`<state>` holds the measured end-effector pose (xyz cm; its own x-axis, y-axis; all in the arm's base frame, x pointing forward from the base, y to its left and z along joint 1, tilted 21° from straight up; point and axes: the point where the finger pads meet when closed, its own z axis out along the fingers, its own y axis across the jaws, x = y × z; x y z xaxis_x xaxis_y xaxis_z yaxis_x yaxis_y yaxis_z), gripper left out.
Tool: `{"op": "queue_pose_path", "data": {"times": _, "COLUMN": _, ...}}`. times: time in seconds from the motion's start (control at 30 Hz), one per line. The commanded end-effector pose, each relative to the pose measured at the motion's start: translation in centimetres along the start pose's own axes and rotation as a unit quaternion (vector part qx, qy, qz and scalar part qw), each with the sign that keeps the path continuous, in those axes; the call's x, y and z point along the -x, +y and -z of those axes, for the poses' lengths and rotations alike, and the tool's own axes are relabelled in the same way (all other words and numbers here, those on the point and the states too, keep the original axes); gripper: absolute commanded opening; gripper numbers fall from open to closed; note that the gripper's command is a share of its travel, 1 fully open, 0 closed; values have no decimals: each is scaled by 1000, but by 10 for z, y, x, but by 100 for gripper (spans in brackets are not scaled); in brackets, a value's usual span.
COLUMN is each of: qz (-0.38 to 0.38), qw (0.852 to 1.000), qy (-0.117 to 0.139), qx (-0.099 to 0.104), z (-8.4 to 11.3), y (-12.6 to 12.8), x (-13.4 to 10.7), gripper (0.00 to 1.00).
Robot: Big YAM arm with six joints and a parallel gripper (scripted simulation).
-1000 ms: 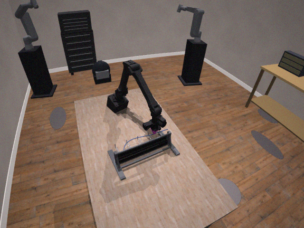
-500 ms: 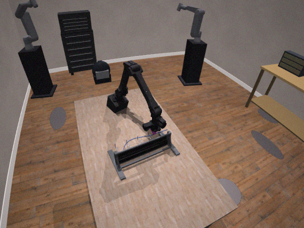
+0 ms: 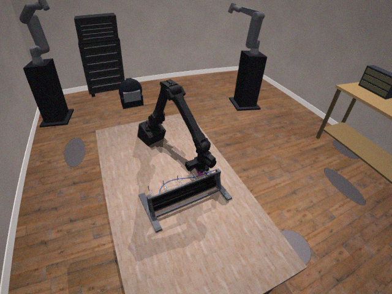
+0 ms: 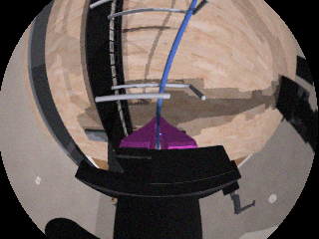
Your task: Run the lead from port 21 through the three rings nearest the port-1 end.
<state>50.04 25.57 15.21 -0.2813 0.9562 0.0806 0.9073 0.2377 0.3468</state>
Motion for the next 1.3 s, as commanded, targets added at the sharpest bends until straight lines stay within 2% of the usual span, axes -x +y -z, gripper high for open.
{"op": "queue_pose_path", "data": {"times": 0.0, "qz": 3, "qw": 1000, "qy": 4, "qx": 22, "z": 18, "y": 31, "x": -3, "gripper": 0}}
{"op": "queue_pose_path", "data": {"times": 0.17, "qz": 1, "qw": 1000, "qy": 3, "qx": 22, "z": 18, "y": 35, "x": 0, "gripper": 0}}
{"op": "queue_pose_path", "data": {"times": 0.2, "qz": 2, "qw": 1000, "qy": 6, "qx": 31, "z": 28, "y": 38, "x": -4, "gripper": 0}}
{"op": "queue_pose_path", "data": {"times": 0.27, "qz": 2, "qw": 1000, "qy": 4, "qx": 22, "z": 18, "y": 37, "x": -3, "gripper": 0}}
{"op": "queue_pose_path", "data": {"times": 0.47, "qz": 2, "qw": 1000, "qy": 4, "qx": 27, "z": 24, "y": 40, "x": -3, "gripper": 0}}
{"op": "queue_pose_path", "data": {"times": 1.1, "qz": 2, "qw": 1000, "qy": 4, "qx": 27, "z": 23, "y": 40, "x": -2, "gripper": 0}}
{"op": "queue_pose_path", "data": {"times": 1.13, "qz": 2, "qw": 1000, "qy": 4, "qx": 27, "z": 23, "y": 40, "x": -2, "gripper": 33}}
{"op": "queue_pose_path", "data": {"times": 1.27, "qz": 1, "qw": 1000, "qy": 4, "qx": 27, "z": 23, "y": 40, "x": -2, "gripper": 33}}
